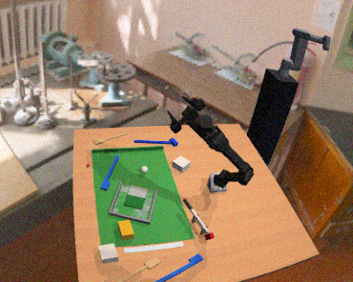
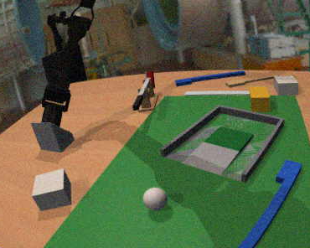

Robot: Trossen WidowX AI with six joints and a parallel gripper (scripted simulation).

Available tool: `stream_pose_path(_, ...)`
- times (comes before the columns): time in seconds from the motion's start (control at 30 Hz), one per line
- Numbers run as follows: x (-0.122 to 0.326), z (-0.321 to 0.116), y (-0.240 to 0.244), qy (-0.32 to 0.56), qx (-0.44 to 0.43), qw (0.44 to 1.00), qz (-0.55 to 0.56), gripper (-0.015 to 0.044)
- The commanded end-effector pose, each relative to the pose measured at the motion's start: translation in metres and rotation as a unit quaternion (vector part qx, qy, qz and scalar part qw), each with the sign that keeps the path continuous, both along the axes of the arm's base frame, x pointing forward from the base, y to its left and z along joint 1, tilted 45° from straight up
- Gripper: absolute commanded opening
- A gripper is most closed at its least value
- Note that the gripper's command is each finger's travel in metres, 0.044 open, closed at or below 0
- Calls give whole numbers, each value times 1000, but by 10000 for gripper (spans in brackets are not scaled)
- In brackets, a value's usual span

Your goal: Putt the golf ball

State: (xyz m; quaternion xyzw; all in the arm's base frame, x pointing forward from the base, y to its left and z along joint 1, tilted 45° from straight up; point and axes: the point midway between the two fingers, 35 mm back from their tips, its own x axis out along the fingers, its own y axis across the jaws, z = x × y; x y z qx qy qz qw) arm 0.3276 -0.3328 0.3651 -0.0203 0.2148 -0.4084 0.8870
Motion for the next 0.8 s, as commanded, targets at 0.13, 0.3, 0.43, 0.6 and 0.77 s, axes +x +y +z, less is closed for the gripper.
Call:
stream_pose_path(0.13, 33, -103, 91, 242, -2, 922, 302, 440)
stream_pose_path(0.3, 31, -153, 155, 317, -4, 818, 479, 440)
stream_pose_path(0.43, 18, -184, 208, 338, -7, 714, 614, 440)
stream_pose_path(0.6, -9, -208, 274, 313, -13, 569, 760, 440)
stream_pose_path(0.77, -43, -217, 334, 237, -18, 429, 872, 440)
